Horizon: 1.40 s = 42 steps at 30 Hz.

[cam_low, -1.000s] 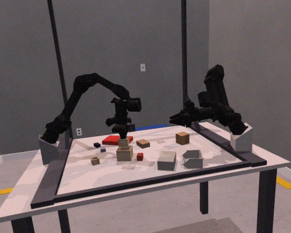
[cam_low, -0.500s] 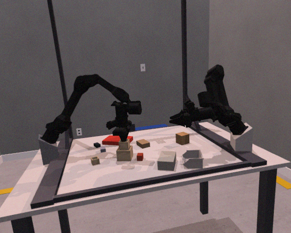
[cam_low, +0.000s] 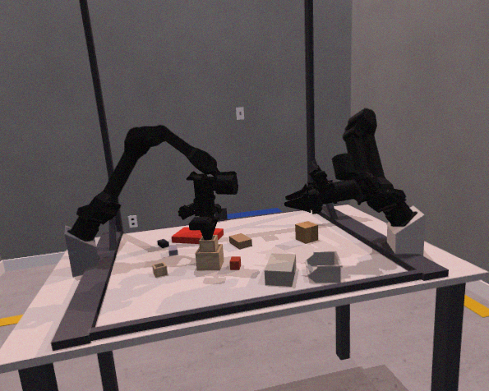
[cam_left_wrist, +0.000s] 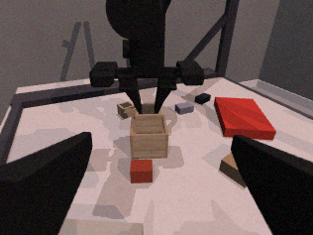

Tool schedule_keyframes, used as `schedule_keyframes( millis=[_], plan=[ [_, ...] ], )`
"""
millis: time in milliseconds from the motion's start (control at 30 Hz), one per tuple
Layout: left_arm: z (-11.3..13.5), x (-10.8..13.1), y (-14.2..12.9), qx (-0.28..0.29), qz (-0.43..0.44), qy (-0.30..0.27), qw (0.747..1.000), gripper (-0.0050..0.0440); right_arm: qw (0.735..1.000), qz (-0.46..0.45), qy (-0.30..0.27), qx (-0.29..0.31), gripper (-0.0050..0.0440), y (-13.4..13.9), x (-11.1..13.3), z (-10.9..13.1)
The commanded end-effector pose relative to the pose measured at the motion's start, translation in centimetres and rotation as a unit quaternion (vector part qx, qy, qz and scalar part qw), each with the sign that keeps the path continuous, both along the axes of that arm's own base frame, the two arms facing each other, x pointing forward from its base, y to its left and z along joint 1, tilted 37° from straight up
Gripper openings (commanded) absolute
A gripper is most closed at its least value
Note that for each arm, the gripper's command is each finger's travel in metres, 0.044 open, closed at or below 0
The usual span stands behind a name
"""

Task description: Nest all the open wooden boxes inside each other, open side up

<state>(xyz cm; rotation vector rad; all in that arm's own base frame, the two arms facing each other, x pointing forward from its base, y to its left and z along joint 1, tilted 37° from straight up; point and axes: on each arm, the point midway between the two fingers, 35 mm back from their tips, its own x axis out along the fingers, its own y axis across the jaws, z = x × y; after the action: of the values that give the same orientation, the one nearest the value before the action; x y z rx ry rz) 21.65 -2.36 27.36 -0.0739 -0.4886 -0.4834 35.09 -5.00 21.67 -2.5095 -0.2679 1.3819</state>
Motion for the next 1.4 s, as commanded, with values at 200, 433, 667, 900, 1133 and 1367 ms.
schedule_keyframes(
  millis=[200, 433, 667, 900, 1133, 1367],
  plan=[
    [0.0, 0.0, 0.0, -0.001, -0.002, 0.001, 1.000, 0.0400, 1.000, -0.001, -0.002, -0.002, 0.0193, 0.2, 0.3, -0.3],
    [0.0, 0.0, 0.0, -0.001, -0.002, 0.001, 1.000, 0.0400, 1.000, -0.002, -0.002, -0.002, 0.0193, 0.5, 0.9, -1.2],
    [0.0, 0.0, 0.0, -0.001, -0.002, 0.001, 1.000, 0.0400, 1.000, -0.002, -0.002, -0.002, 0.0193, 0.8, 1.3, -1.8],
    [0.0, 0.0, 0.0, -0.001, -0.002, 0.001, 1.000, 0.0400, 1.000, -0.002, -0.002, -0.002, 0.0193, 1.1, 1.9, -2.6],
    [0.0, 0.0, 0.0, -0.001, -0.002, 0.001, 1.000, 0.0400, 1.000, -0.001, -0.006, -0.002, 0.0193, 1.3, 2.2, -2.9],
    [0.0, 0.0, 0.0, -0.001, -0.002, 0.001, 1.000, 0.0400, 1.000, -0.001, -0.009, -0.003, 0.0193, 1.2, 2.2, -2.9]
  ],
)
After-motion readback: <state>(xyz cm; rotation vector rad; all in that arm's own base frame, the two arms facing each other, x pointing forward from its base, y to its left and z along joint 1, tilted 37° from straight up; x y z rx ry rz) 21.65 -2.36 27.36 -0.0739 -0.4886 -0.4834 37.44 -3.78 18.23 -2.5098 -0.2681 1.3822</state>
